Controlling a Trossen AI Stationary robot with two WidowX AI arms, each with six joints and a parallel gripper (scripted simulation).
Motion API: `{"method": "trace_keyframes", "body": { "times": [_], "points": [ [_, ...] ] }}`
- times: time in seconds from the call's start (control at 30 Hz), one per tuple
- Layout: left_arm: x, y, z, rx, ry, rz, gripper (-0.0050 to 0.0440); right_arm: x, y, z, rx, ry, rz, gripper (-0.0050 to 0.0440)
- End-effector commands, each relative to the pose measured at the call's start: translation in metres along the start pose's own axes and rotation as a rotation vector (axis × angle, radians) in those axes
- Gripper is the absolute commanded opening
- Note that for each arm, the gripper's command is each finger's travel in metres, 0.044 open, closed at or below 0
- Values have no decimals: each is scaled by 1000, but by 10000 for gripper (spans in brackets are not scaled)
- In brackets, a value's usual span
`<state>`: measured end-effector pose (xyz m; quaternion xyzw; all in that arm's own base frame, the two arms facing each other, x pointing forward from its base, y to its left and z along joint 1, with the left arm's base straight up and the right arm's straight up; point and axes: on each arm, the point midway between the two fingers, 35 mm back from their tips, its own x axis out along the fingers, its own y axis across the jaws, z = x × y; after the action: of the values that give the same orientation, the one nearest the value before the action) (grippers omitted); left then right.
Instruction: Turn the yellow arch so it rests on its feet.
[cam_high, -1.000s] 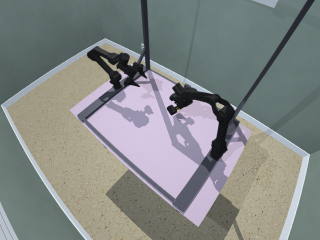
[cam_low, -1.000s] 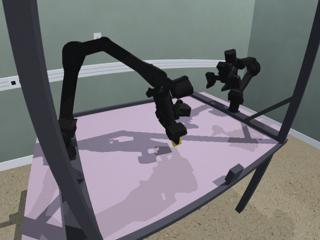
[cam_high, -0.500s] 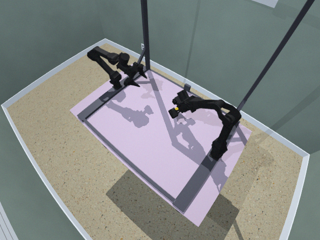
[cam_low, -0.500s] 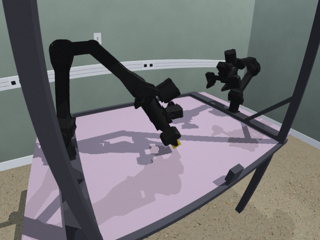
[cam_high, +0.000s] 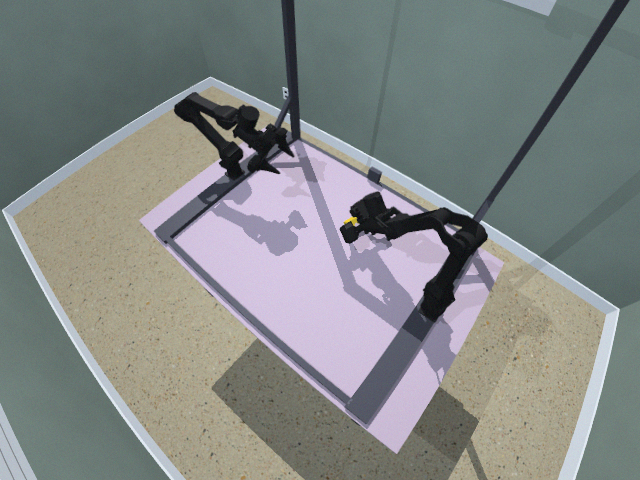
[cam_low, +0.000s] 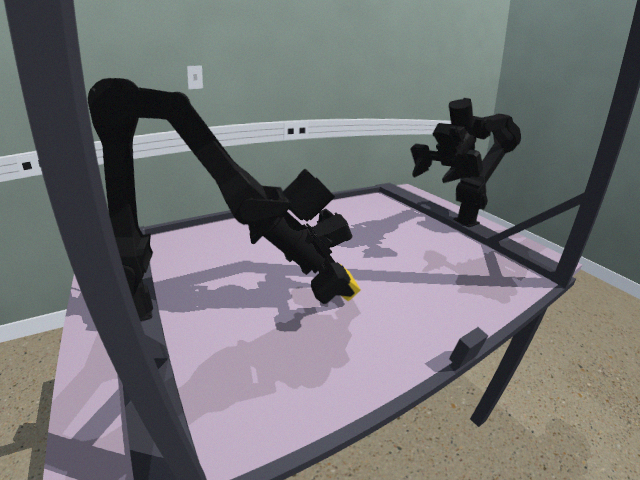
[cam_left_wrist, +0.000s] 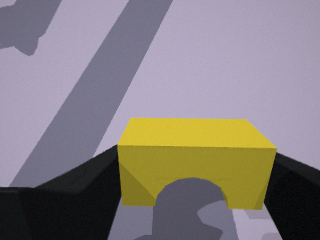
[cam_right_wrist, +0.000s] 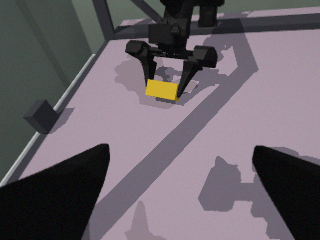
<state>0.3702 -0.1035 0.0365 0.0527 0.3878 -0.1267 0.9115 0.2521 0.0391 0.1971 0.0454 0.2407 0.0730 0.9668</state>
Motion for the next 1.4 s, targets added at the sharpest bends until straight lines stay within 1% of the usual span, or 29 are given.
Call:
{"method": "trace_keyframes", "body": {
  "times": [0.0,0.27,0.33,0.47,0.63,0.9,0.93,0.97,1.3,1.37],
  "points": [
    [0,3,1,-3,-90,6,287,-3,1,8,2,-24,4,400],
    [2,3,-7,-2,-193,5,287,-3,1,8,2,-24,4,400],
    [2,3,-7,-2,-193,5,287,-3,1,8,2,-24,4,400],
    [3,3,-11,-2,-257,5,287,-3,1,8,2,-24,4,400],
    [3,3,-13,-2,-293,5,287,-3,1,8,2,-24,4,400],
    [3,3,-13,-2,-293,5,287,-3,1,8,2,-24,4,400],
    [2,3,-6,-2,-311,5,287,-3,1,8,2,-24,4,400],
    [2,3,-6,-2,-311,5,287,-3,1,8,2,-24,4,400],
    [1,3,-6,-2,-311,7,287,-3,1,8,2,-24,4,400],
    [5,3,-12,-2,-298,5,287,-3,1,8,2,-24,4,400]
  ]
}}
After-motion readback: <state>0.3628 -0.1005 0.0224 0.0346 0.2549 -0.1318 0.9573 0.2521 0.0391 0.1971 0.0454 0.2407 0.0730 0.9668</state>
